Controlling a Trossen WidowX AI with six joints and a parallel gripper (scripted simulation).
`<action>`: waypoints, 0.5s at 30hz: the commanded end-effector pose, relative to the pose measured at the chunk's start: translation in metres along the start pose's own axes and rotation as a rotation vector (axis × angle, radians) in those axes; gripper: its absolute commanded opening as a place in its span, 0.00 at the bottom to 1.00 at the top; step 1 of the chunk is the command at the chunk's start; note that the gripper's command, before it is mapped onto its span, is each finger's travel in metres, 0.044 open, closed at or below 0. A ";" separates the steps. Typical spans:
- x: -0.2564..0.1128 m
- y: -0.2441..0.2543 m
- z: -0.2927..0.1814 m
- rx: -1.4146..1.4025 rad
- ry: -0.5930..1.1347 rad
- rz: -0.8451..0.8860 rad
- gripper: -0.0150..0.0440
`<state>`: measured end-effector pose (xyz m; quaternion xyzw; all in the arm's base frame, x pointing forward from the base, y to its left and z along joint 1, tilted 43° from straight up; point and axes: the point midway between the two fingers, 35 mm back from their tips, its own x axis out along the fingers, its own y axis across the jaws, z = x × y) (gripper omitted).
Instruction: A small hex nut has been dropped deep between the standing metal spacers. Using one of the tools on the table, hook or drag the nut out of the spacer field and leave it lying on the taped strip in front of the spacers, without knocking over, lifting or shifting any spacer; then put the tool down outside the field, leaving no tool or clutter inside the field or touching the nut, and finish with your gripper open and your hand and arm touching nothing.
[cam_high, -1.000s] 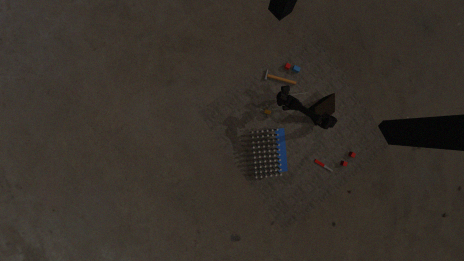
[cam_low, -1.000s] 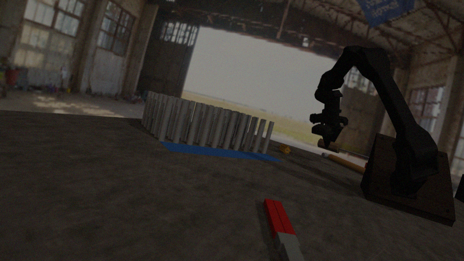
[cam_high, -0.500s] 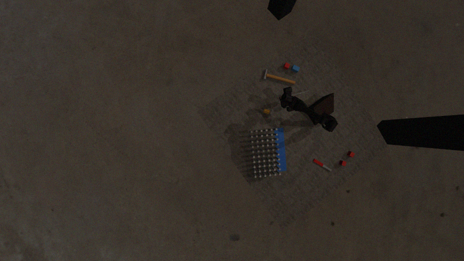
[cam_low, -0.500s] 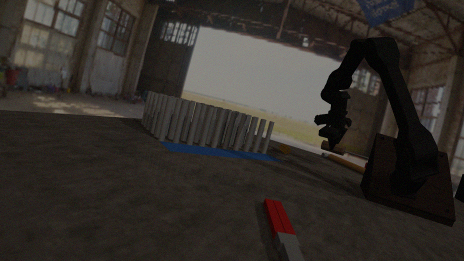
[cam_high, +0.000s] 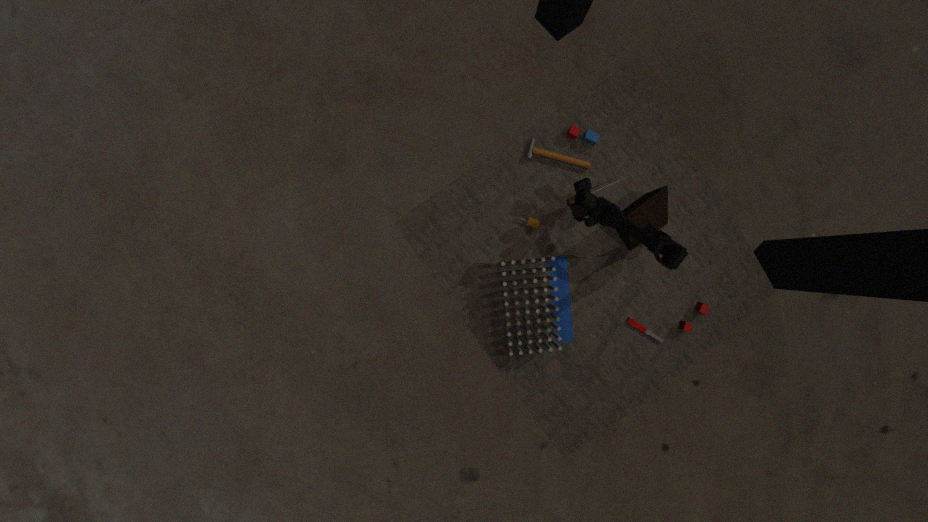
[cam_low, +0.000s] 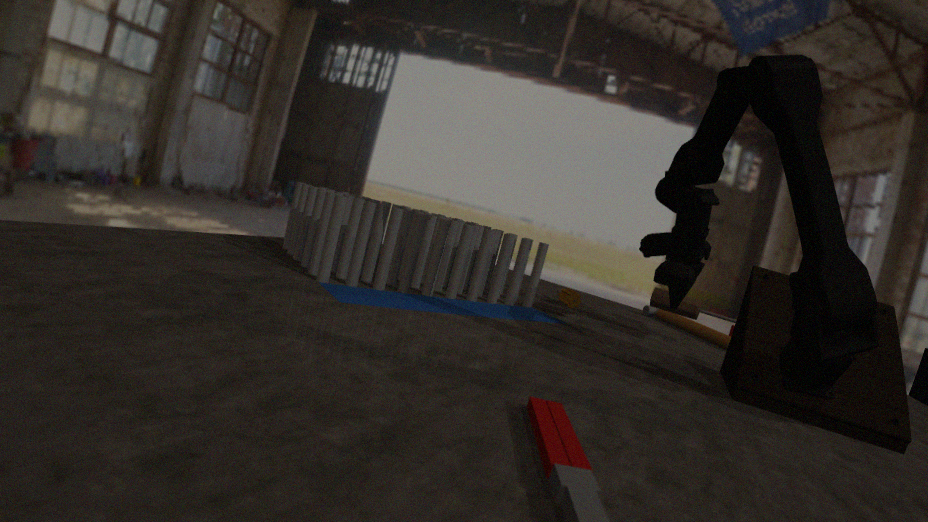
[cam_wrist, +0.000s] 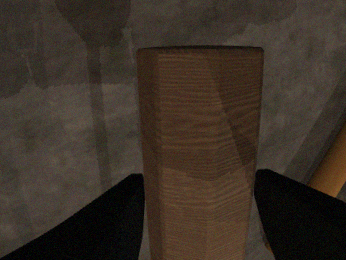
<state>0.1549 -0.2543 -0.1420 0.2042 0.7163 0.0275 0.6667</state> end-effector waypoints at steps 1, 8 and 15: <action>-0.004 0.005 -0.006 -0.033 -0.025 -0.012 0.25; -0.003 0.007 -0.007 -0.038 -0.026 -0.012 0.25; 0.007 0.011 -0.006 -0.037 -0.025 -0.011 0.25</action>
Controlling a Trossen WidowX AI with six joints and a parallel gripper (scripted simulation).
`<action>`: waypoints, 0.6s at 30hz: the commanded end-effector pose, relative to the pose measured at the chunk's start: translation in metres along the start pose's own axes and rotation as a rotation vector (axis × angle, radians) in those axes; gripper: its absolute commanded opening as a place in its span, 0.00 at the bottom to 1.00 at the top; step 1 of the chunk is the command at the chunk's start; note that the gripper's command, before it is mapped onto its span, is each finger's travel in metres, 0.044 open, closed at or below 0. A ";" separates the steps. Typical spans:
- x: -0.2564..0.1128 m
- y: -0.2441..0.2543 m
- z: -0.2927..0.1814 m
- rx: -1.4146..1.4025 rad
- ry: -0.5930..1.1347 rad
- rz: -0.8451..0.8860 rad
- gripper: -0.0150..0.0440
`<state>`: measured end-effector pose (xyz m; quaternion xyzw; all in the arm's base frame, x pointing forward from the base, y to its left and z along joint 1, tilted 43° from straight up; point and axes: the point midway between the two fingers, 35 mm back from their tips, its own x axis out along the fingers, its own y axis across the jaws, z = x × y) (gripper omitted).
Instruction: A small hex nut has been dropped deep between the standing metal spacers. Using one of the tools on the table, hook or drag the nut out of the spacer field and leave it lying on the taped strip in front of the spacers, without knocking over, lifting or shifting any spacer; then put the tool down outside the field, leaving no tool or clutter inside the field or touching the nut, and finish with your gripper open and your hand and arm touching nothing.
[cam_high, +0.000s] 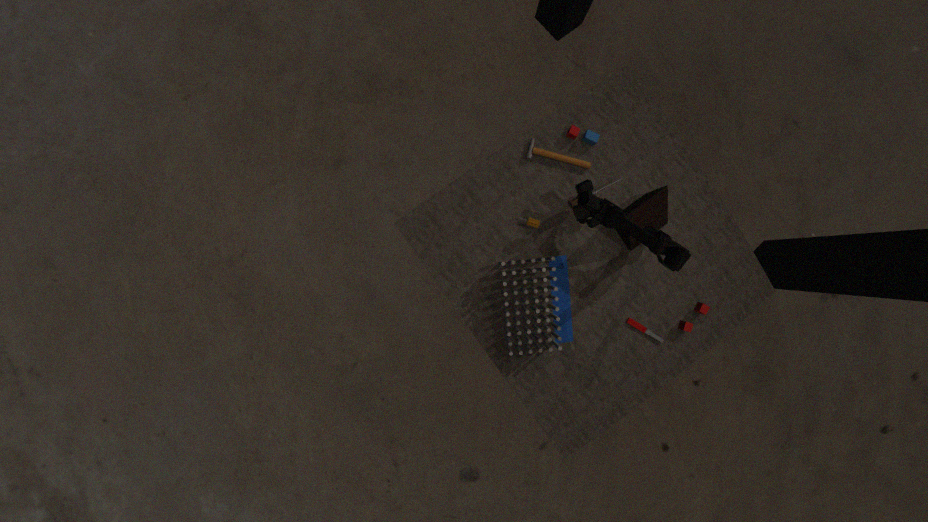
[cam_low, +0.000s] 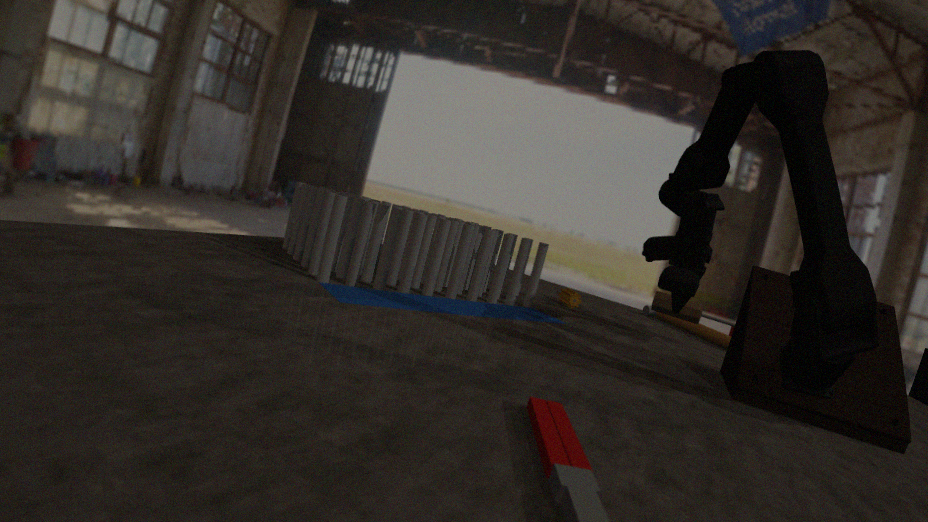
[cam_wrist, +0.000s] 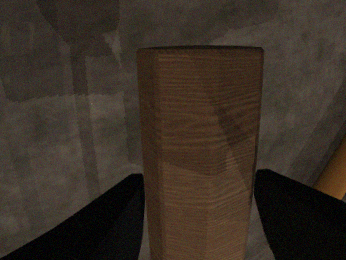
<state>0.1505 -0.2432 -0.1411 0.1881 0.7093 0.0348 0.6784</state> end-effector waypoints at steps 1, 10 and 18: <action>0.006 0.002 0.001 0.000 -0.003 0.000 0.25; 0.020 0.008 0.002 -0.001 -0.003 0.000 0.25; 0.032 0.013 0.001 -0.001 -0.002 0.001 0.25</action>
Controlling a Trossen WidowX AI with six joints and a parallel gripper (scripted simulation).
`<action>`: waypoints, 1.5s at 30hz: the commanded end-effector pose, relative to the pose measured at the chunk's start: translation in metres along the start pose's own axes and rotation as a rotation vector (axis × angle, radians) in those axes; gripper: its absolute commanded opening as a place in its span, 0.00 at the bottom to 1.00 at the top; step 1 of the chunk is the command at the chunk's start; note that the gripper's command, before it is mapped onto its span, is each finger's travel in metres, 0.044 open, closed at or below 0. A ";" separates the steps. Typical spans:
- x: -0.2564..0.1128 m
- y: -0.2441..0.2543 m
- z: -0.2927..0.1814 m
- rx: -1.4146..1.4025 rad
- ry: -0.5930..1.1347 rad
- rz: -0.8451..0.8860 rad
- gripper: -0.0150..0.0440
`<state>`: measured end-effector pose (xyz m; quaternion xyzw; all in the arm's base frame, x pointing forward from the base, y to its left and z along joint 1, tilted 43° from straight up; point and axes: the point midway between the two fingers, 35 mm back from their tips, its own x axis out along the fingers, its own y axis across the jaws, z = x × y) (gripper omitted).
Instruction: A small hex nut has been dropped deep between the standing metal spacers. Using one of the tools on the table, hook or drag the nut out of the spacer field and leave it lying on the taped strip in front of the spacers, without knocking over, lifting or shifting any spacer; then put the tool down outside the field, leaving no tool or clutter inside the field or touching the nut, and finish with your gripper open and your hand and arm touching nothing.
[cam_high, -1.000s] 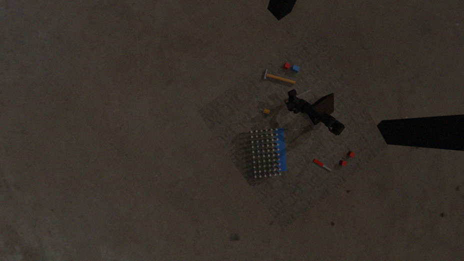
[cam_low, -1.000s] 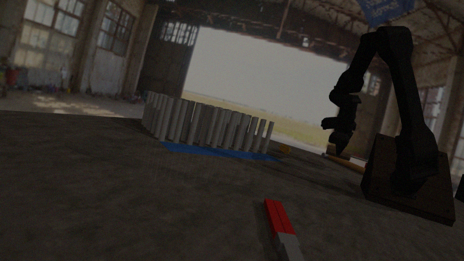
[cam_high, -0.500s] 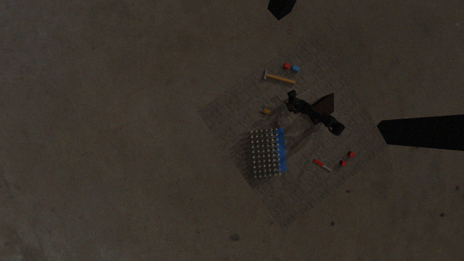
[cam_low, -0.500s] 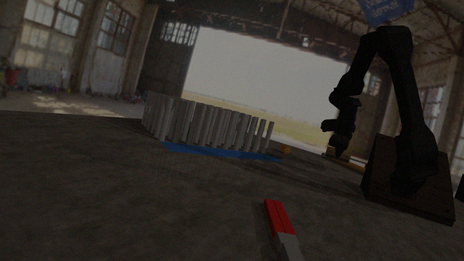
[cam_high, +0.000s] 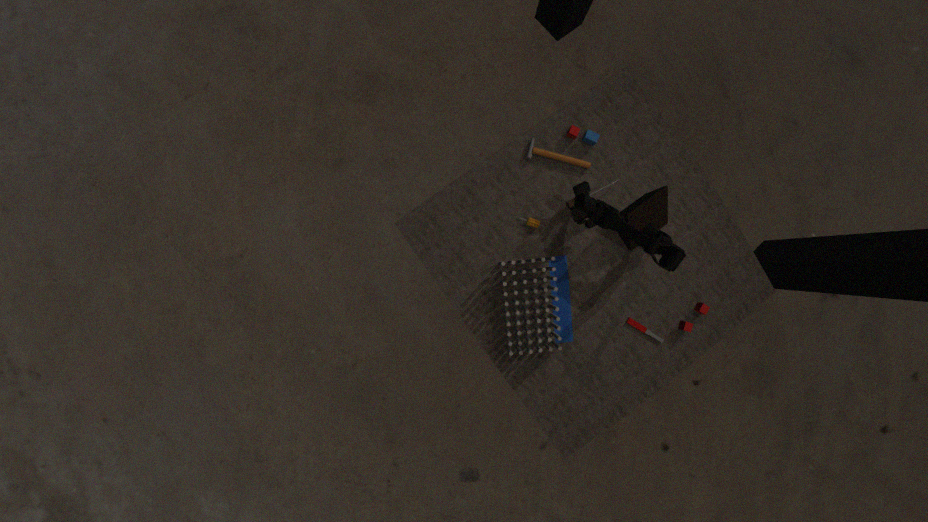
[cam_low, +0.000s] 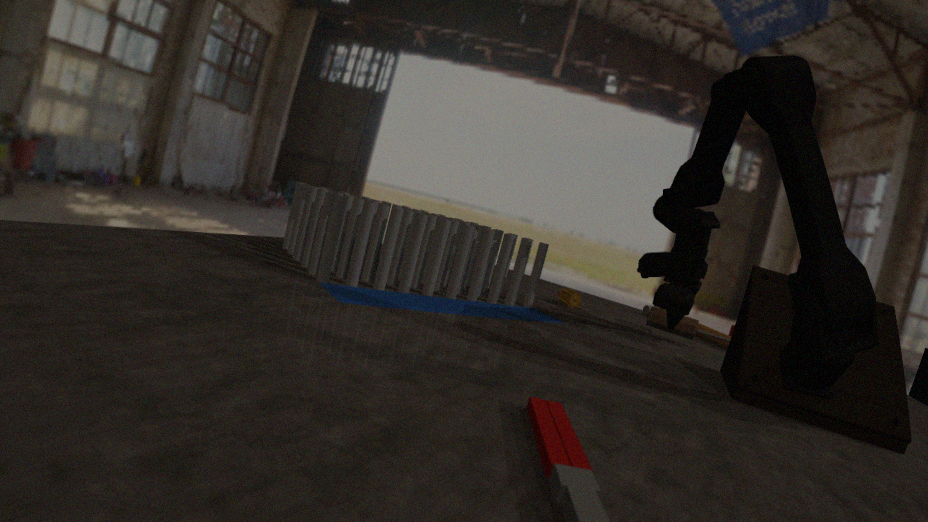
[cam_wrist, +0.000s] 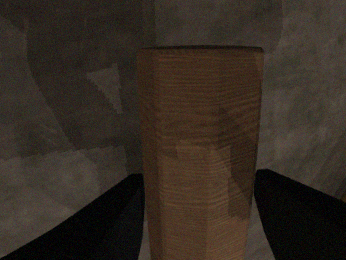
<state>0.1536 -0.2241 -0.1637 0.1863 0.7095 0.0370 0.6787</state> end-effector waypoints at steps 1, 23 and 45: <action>0.006 0.002 0.000 0.004 -0.003 0.000 0.25; 0.024 0.012 -0.001 -0.001 -0.015 -0.041 0.25; 0.024 0.012 -0.001 -0.006 -0.053 -0.121 0.25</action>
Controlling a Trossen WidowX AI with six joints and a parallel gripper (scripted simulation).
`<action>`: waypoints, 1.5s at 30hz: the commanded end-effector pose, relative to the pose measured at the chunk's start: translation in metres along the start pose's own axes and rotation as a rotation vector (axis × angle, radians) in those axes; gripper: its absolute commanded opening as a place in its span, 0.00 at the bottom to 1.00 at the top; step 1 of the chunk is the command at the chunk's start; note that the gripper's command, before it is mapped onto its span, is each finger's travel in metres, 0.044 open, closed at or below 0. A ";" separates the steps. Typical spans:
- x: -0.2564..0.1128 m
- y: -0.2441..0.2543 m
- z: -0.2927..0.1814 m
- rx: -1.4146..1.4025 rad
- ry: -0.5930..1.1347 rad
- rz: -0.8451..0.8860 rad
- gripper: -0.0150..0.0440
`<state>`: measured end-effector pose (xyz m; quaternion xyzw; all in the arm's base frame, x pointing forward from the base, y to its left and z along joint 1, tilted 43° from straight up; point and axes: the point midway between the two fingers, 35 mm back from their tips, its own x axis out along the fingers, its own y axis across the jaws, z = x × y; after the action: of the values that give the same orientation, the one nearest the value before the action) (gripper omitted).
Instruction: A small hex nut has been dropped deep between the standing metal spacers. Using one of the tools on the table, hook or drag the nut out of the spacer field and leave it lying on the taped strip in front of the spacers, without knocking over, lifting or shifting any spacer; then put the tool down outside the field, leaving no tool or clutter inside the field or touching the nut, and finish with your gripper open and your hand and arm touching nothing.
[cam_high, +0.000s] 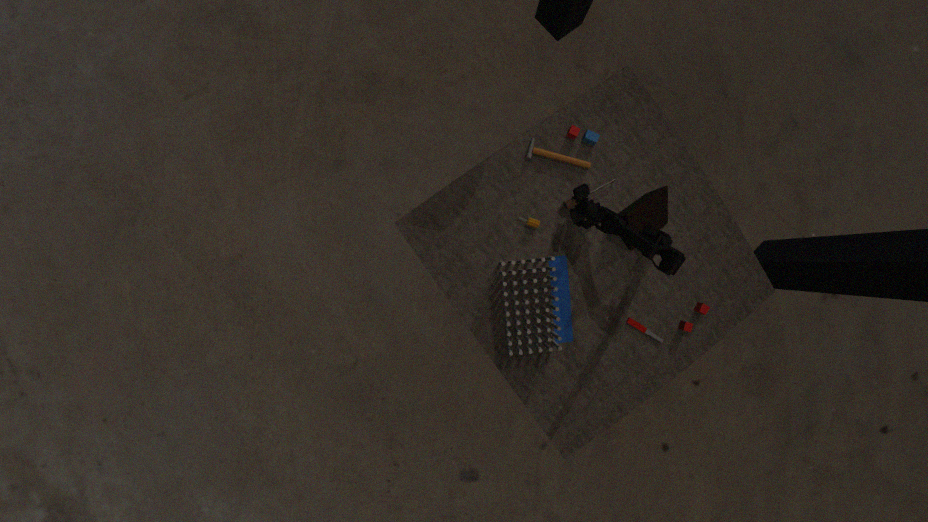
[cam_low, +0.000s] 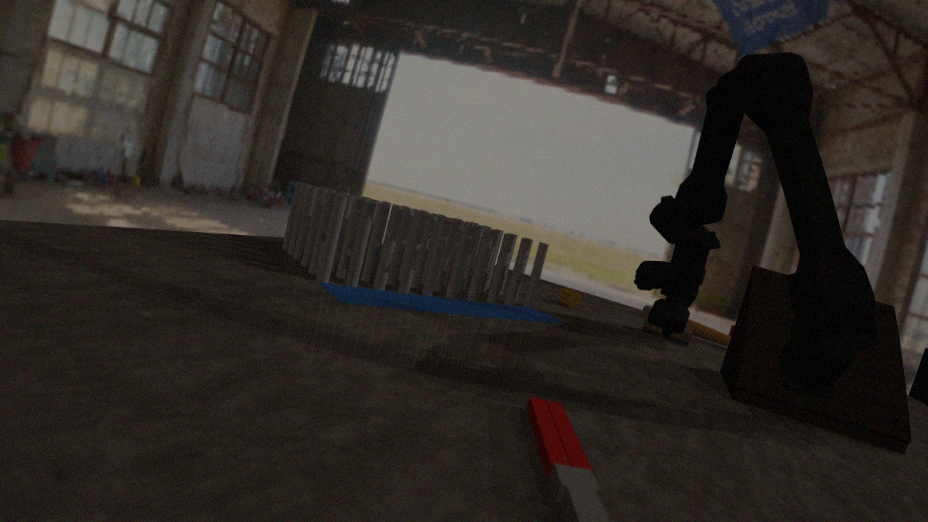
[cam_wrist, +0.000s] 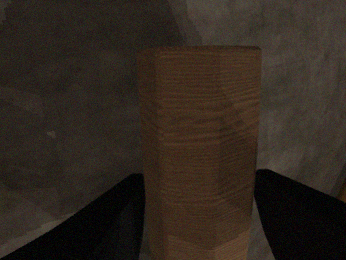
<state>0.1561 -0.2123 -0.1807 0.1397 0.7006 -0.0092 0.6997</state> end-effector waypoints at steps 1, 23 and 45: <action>0.004 0.006 -0.002 0.000 0.001 0.002 0.25; 0.004 0.006 -0.003 -0.006 -0.036 -0.067 0.25; 0.004 0.007 -0.003 -0.014 -0.065 -0.126 0.25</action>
<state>0.1562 -0.2101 -0.1826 0.0879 0.6843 -0.0547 0.7218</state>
